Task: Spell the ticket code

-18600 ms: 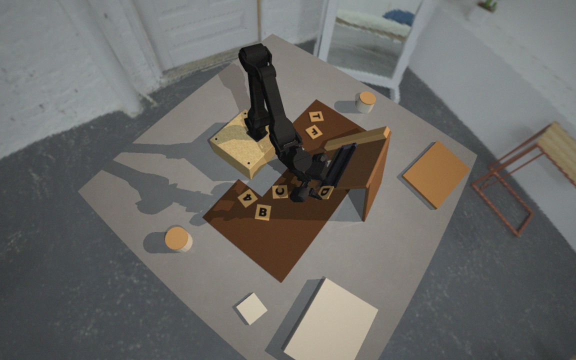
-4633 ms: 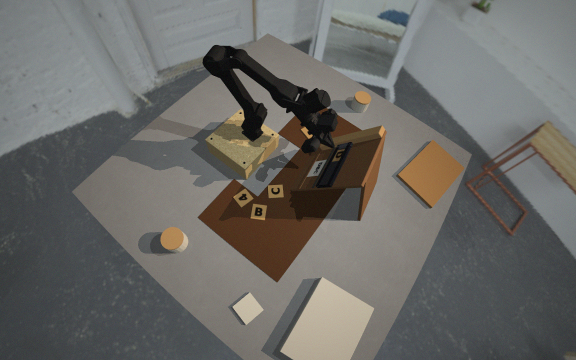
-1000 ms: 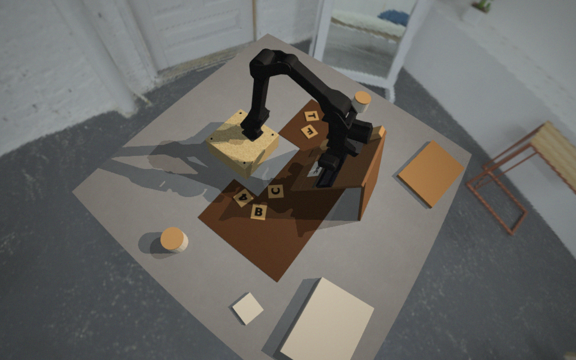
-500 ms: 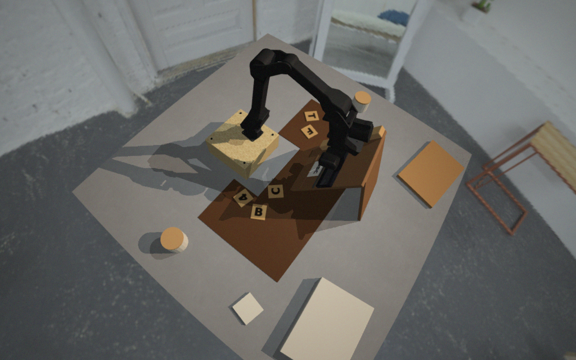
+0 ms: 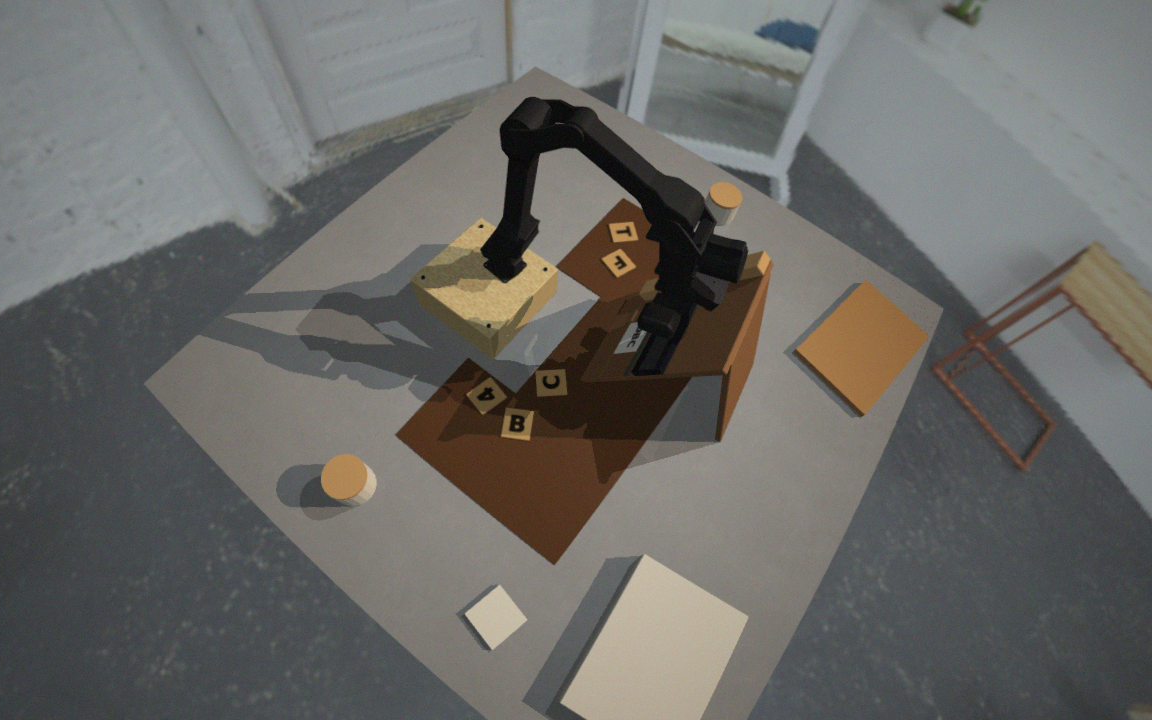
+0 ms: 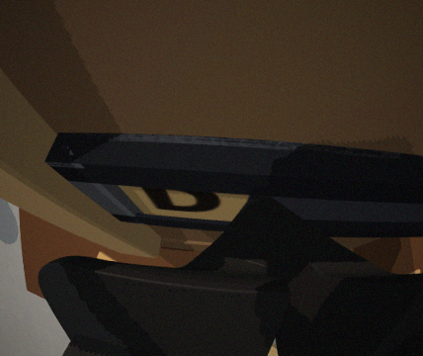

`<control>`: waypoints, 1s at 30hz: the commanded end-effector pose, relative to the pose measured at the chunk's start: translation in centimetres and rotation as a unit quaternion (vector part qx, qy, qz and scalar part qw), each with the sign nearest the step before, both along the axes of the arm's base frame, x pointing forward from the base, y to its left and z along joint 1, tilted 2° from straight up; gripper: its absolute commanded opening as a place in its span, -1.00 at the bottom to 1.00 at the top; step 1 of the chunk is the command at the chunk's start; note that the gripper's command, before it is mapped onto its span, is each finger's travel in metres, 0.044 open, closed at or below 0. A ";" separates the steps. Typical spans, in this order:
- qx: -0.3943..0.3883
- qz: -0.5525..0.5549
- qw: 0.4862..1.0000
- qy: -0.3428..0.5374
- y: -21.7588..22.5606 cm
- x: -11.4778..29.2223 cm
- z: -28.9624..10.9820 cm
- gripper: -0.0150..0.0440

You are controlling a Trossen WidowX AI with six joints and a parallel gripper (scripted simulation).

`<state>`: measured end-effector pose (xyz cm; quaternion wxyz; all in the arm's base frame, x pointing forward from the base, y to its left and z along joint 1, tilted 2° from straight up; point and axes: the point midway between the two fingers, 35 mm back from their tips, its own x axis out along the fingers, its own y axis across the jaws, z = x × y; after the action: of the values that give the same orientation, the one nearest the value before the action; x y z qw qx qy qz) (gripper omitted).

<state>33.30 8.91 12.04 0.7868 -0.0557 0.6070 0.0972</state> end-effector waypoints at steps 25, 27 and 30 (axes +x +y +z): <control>0.009 0.052 0.999 -0.008 -1.5 -2.6 2.3 -0.22; 0.017 0.122 0.992 -0.020 -2.6 -3.1 3.3 -0.05; 0.026 0.225 0.973 -0.052 -4.1 -3.9 4.9 0.22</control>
<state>30.31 6.65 15.11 0.7812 -0.1142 0.5821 0.1943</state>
